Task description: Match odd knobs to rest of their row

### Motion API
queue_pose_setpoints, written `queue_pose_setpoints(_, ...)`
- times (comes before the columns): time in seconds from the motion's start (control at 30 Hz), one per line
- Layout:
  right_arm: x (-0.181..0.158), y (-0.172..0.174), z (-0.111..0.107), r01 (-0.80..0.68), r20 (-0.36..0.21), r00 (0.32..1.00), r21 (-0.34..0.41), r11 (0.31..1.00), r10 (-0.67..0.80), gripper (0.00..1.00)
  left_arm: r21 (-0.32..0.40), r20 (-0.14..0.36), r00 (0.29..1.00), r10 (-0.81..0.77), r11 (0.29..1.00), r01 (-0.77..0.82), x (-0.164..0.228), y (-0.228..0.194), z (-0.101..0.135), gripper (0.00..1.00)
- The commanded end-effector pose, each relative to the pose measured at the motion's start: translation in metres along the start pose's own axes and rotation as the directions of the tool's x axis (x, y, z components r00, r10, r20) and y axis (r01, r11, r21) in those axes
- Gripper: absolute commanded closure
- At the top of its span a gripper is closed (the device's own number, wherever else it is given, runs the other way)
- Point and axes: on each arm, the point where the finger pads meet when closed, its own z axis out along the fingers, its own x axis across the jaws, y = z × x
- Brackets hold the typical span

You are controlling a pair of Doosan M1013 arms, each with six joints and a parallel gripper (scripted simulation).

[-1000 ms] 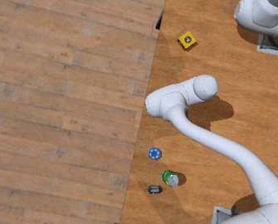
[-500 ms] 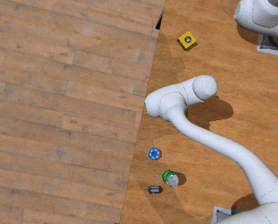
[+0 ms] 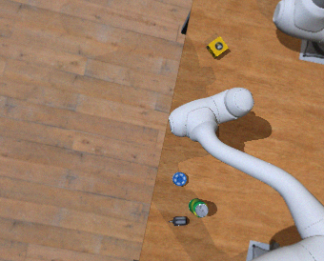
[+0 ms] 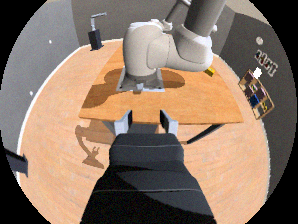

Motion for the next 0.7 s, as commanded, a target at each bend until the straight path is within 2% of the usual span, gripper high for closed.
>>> queue_pose_setpoints(0.0,0.0,0.0,0.0,0.0,0.0,1.0,-0.001,1.0,0.0,0.0,0.0,0.002,1.0,0.0,1.0,0.0,0.0,0.0,-0.001,0.54)
queue_pose_setpoints(0.67,0.0,0.0,0.0,0.0,0.0,1.0,-0.001,1.0,0.0,0.0,0.0,0.002,1.0,0.0,1.0,0.0,0.0,0.0,0.013,0.54)
